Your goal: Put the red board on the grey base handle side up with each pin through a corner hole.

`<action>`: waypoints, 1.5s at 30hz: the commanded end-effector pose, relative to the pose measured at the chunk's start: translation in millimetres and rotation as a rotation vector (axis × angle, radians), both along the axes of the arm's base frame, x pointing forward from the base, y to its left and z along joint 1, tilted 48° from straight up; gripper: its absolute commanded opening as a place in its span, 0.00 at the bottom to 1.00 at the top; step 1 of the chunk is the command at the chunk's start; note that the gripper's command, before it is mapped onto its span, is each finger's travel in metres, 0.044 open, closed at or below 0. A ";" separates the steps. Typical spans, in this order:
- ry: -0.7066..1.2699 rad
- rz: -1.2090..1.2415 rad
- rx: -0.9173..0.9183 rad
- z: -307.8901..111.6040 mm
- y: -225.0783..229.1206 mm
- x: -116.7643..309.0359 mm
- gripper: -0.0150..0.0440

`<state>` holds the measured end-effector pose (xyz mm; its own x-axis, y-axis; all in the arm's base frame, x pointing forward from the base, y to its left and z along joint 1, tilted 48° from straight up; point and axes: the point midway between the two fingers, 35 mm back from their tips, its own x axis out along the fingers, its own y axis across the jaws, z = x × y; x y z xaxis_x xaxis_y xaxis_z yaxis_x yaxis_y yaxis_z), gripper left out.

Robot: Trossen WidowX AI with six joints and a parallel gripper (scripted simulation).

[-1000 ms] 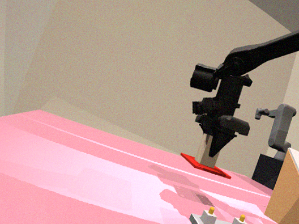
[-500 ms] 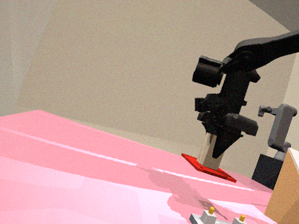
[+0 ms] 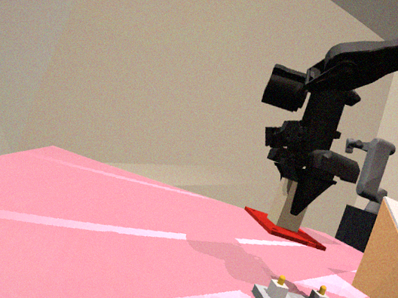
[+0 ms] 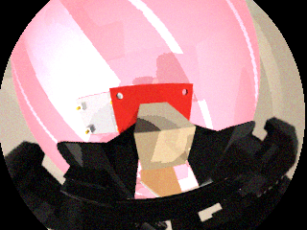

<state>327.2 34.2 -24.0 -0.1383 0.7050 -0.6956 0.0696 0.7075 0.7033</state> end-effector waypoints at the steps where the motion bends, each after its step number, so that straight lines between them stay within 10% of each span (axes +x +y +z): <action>1: 0.000 -0.005 0.003 8.2 6.7 1.4 0.25; 45: -0.011 0.015 0.030 87.5 84.8 -5.9 0.25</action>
<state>323.0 114.0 57.0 -0.1422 0.7185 -0.6808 0.0468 0.6919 0.7205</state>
